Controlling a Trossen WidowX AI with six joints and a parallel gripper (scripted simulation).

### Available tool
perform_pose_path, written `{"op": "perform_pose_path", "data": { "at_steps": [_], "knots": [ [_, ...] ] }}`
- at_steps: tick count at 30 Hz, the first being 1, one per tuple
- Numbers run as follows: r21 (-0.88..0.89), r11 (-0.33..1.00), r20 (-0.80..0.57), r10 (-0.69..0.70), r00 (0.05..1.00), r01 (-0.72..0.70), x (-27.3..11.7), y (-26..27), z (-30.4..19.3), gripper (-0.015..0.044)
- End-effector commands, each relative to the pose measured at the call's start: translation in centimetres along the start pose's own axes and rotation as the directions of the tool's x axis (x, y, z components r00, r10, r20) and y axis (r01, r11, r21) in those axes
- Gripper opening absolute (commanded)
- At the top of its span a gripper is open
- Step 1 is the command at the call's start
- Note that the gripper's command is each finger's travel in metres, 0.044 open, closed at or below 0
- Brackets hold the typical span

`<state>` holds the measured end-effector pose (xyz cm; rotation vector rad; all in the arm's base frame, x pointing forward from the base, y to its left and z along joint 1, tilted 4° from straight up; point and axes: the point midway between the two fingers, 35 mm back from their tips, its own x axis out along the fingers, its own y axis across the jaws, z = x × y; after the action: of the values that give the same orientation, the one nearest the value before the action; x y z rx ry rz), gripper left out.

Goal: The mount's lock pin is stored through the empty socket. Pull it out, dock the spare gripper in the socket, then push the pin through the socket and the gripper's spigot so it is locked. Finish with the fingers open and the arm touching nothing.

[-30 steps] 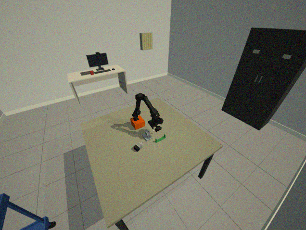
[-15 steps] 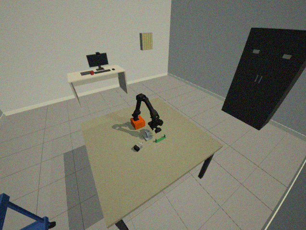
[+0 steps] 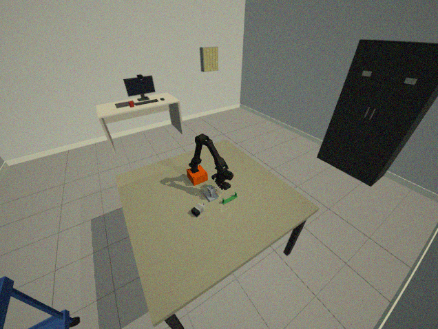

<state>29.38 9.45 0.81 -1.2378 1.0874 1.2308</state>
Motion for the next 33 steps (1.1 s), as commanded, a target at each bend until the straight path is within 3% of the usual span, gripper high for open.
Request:
{"op": "perform_pose_path", "data": {
  "at_steps": [1,4,11,23,33],
  "knots": [
    [0.004,1.000,-0.004,0.003,1.000,-0.003,0.1,0.1,-0.1,0.0037],
    [0.004,1.000,-0.004,0.003,1.000,-0.003,0.1,0.1,-0.1,0.0000],
    [0.005,1.000,0.005,0.003,1.000,-0.003,0.1,0.0,0.0,0.0000],
    [0.038,0.999,0.156,-0.002,0.988,-0.004,-1.0,-0.3,0.8,0.0000],
    [0.040,0.999,0.175,-0.001,0.985,-0.006,-1.3,-0.5,1.4,0.0000]
  ]
}}
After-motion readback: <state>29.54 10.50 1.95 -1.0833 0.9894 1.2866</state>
